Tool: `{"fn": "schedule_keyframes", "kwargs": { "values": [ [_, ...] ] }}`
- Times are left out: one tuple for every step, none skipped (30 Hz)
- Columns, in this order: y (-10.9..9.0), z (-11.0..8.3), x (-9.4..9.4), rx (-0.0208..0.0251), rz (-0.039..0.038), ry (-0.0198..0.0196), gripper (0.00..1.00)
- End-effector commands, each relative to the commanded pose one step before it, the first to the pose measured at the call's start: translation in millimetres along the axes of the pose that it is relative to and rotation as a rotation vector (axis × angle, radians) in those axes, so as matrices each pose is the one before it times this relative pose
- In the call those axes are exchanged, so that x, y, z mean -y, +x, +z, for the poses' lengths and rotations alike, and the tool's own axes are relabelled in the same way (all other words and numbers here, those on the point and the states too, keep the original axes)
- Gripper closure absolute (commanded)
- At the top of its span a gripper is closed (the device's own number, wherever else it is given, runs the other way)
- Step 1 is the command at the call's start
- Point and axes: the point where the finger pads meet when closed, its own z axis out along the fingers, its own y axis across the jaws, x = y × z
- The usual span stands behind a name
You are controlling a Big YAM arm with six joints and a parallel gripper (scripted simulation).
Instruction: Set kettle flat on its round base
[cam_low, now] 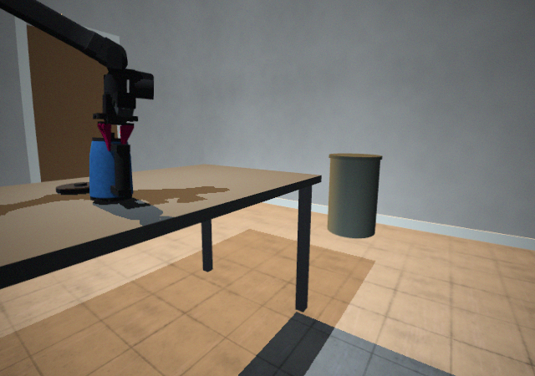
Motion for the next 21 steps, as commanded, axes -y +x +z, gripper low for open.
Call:
{"fn": "schedule_keyframes", "kwargs": {
  "values": [
    [-8.06, -53.50, -31.07, 0.03403, -0.00688, -0.11218, 1.00],
    [-0.11, -1.93, 0.03, 0.00001, 0.00001, -0.00010, 1.00],
    [-0.07, -1.89, -0.02, -0.00030, 0.00001, -0.00021, 1.00],
    [-0.08, -1.84, -0.01, -0.00017, 0.00001, -0.00016, 1.00],
    [-0.11, -1.78, 0.01, 0.00002, 0.00000, -0.00009, 1.00],
    [-0.11, -1.71, 0.02, 0.00005, 0.00001, -0.00008, 1.00],
    [-0.10, -1.63, 0.03, 0.00005, 0.00001, -0.00007, 1.00],
    [-0.10, -1.53, 0.02, 0.00005, 0.00001, -0.00007, 1.00],
    [-0.10, -1.43, 0.00, 0.00004, 0.00000, -0.00006, 1.00],
    [-0.09, -1.31, 0.01, 0.00004, 0.00001, -0.00006, 1.00],
    [-0.08, -1.20, 0.01, 0.00004, 0.00000, -0.00005, 1.00],
    [-0.07, -1.07, 0.01, 0.00003, 0.00000, -0.00004, 1.00],
    [-0.06, -0.95, 0.01, 0.00003, 0.00000, -0.00004, 1.00],
    [-0.05, -0.82, 0.01, 0.00002, 0.00000, -0.00003, 1.00],
    [0.00, 0.00, 0.00, 0.00000, 0.00000, 0.00000, 1.00],
    [0.00, 0.00, 0.00, 0.00000, 0.00000, 0.00000, 1.00],
    [-0.04, -0.69, 0.01, 0.00002, 0.00000, -0.00003, 1.00],
    [-0.03, -0.57, 0.01, 0.00002, 0.00000, -0.00002, 1.00],
    [-0.03, -0.45, 0.01, 0.00001, 0.00000, -0.00002, 1.00],
    [-0.02, -0.34, 0.01, 0.00001, 0.00000, -0.00001, 1.00],
    [-0.01, -0.24, 0.00, 0.00001, 0.00000, -0.00001, 1.00]
  ]
}}
